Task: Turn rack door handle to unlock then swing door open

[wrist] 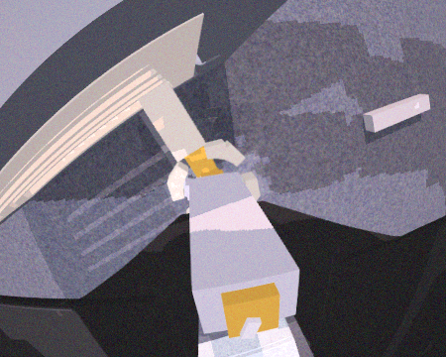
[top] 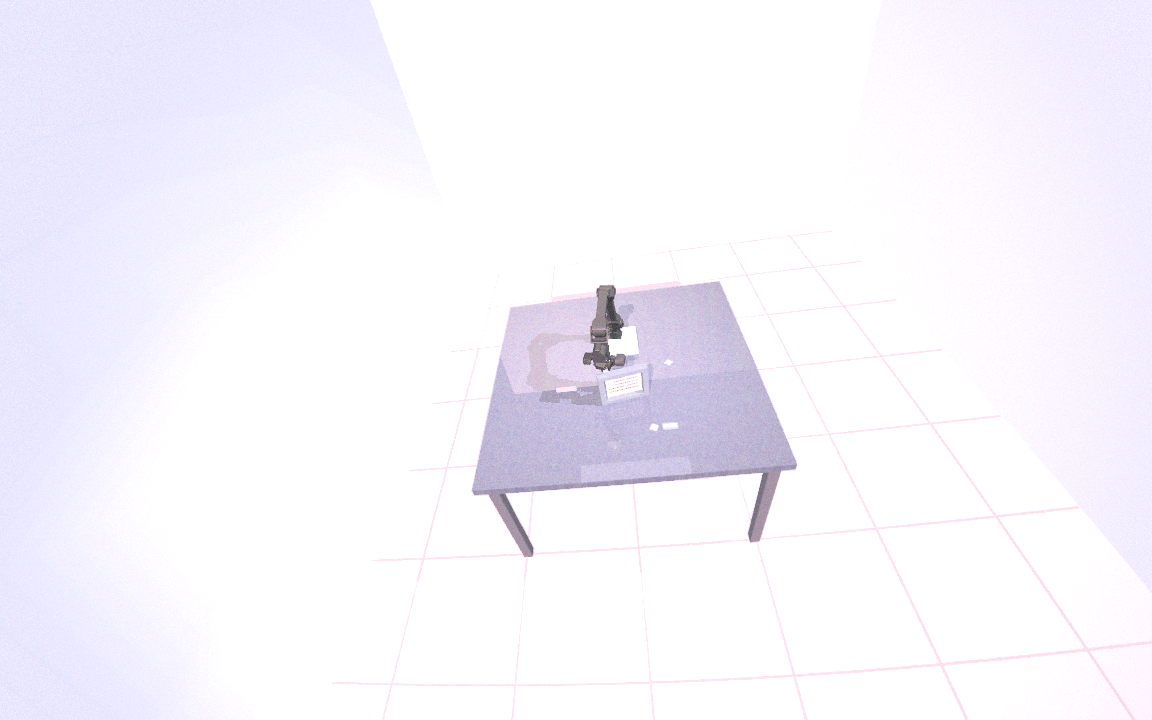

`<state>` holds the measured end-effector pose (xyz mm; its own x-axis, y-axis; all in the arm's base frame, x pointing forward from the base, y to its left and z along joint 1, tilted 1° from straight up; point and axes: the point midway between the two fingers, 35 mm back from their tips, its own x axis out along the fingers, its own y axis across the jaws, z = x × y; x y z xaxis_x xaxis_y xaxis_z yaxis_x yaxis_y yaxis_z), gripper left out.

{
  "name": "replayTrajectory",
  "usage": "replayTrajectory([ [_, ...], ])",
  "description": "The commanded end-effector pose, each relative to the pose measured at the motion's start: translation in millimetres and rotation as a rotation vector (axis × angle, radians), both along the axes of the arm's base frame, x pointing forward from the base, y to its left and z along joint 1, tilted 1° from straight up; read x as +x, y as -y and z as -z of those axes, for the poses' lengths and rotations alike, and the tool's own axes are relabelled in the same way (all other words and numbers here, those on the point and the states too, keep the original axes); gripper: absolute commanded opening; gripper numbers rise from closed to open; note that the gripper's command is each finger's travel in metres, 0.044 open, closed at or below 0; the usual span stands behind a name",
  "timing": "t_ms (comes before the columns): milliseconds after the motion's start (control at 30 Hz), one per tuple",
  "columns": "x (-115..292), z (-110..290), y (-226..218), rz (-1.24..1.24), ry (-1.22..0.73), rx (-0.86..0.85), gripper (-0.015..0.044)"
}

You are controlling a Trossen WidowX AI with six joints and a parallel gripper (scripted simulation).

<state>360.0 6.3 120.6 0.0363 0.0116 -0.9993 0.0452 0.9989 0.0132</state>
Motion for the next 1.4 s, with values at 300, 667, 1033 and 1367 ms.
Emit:
replayTrajectory([
  [300, 0.2, 0.3, 0.0, 0.654, -0.007, 0.024, 0.0017],
  [667, 0.2, 0.3, 0.0, 1.196, -0.013, 0.043, 0.0017],
  [1033, 0.2, 0.3, 0.0, 1.515, -0.017, 0.055, 0.0017],
  [1367, 0.2, 0.3, 0.0, 1.515, -0.017, 0.055, 0.007],
])
